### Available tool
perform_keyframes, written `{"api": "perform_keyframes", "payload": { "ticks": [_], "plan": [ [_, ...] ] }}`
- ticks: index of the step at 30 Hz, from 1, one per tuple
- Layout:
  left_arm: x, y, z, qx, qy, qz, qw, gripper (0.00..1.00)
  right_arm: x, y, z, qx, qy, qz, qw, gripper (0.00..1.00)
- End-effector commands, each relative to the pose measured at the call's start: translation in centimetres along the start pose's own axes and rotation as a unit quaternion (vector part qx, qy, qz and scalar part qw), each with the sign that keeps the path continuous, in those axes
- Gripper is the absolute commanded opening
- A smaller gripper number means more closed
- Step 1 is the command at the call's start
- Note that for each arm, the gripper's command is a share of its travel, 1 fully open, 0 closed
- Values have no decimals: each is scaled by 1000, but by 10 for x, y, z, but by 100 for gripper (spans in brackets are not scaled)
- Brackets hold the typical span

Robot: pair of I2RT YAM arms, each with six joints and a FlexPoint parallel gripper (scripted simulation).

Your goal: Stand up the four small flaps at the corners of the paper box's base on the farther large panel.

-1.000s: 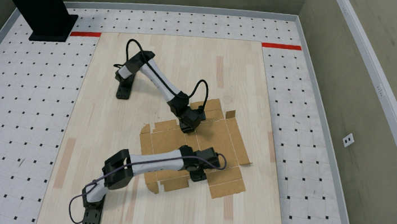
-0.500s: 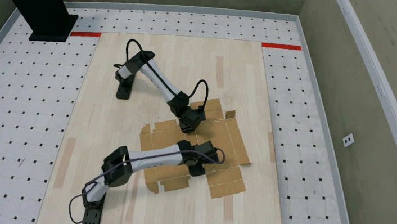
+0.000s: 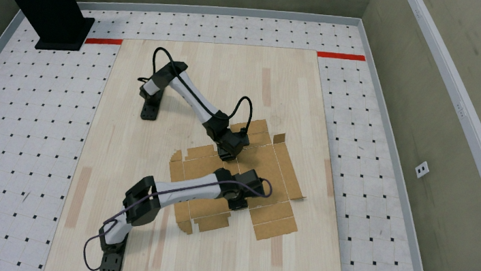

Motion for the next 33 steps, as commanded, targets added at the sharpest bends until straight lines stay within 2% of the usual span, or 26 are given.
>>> {"api": "perform_keyframes", "payload": {
  "ticks": [1, 12, 23, 33],
  "plan": [
    [-2, -2, -4, 3, -2, -2, 1000, 77, -13, 10, -14, -9, -31, -6, 999, 53],
    [-2, -2, -4, 3, -2, -2, 1000, 77, 3, 5, 12, 1, 2, -4, 1000, 50],
    [-2, -2, -4, 3, -2, -2, 1000, 77, -1, 9, 12, -1, -5, -4, 1000, 50],
    [-2, -2, -4, 3, -2, -2, 1000, 77, 11, 12, 35, 4, 6, -2, 1000, 50]
  ]
}}
Point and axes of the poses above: on each arm, the point where the finger pads meet when closed, its own z axis out along the fingers, its own y axis across the jaws, x = y × z, the point moved 5 cm from there along -z, back along the fingers, and after that the axes turned 4 degrees about z, right-handed, at the moved point
